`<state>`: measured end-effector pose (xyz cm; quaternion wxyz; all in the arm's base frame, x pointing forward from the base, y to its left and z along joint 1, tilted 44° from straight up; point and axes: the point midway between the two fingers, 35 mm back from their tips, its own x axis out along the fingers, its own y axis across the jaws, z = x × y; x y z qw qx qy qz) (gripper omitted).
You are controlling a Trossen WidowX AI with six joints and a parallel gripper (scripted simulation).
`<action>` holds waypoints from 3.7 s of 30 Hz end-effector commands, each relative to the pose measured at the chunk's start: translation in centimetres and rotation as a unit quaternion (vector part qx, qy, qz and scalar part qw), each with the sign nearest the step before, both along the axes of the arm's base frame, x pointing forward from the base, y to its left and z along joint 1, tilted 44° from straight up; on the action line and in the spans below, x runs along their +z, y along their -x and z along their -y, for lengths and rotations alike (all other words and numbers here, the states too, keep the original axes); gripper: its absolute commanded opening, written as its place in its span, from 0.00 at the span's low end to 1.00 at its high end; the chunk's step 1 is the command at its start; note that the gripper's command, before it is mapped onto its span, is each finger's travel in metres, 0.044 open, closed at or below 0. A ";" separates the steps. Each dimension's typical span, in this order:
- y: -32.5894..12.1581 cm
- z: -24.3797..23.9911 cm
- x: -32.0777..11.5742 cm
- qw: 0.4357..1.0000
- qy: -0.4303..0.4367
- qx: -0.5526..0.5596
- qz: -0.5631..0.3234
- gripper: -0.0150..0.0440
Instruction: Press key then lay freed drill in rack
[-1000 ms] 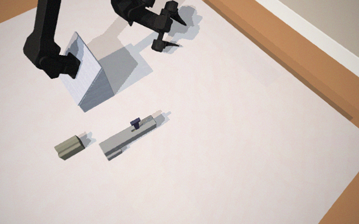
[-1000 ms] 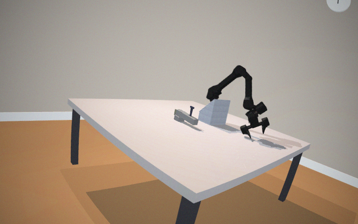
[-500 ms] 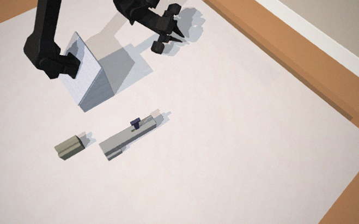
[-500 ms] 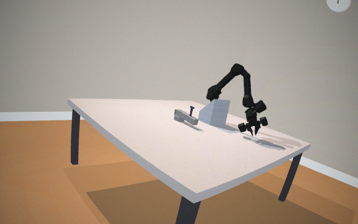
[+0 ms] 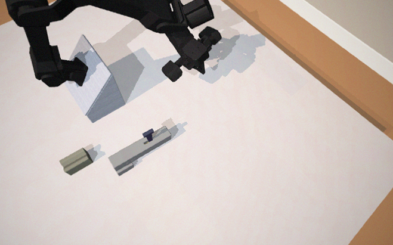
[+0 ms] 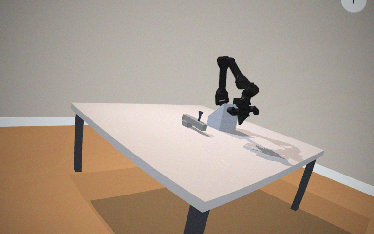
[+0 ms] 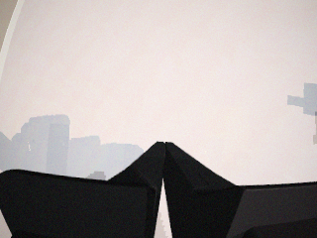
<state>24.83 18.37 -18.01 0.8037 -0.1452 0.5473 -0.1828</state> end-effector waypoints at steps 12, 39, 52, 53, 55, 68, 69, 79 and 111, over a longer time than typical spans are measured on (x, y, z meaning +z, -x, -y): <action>-5.1 14.4 14.9 0.974 0.103 -0.145 -0.142 0.25; -4.4 18.3 16.6 0.963 0.115 -0.170 -0.175 0.25; -4.5 18.6 16.2 0.963 0.116 -0.170 -0.175 0.25; -4.4 18.6 16.2 0.963 0.116 -0.170 -0.175 0.25; -4.4 18.6 16.1 0.963 0.116 -0.170 -0.175 0.25; -4.0 18.8 15.9 0.963 0.116 -0.170 -0.175 0.25; -4.0 18.8 15.8 0.963 0.116 -0.170 -0.175 0.25; -3.8 19.0 15.6 0.963 0.116 -0.170 -0.175 0.25; -3.5 20.1 14.9 0.963 0.116 -0.170 -0.175 0.30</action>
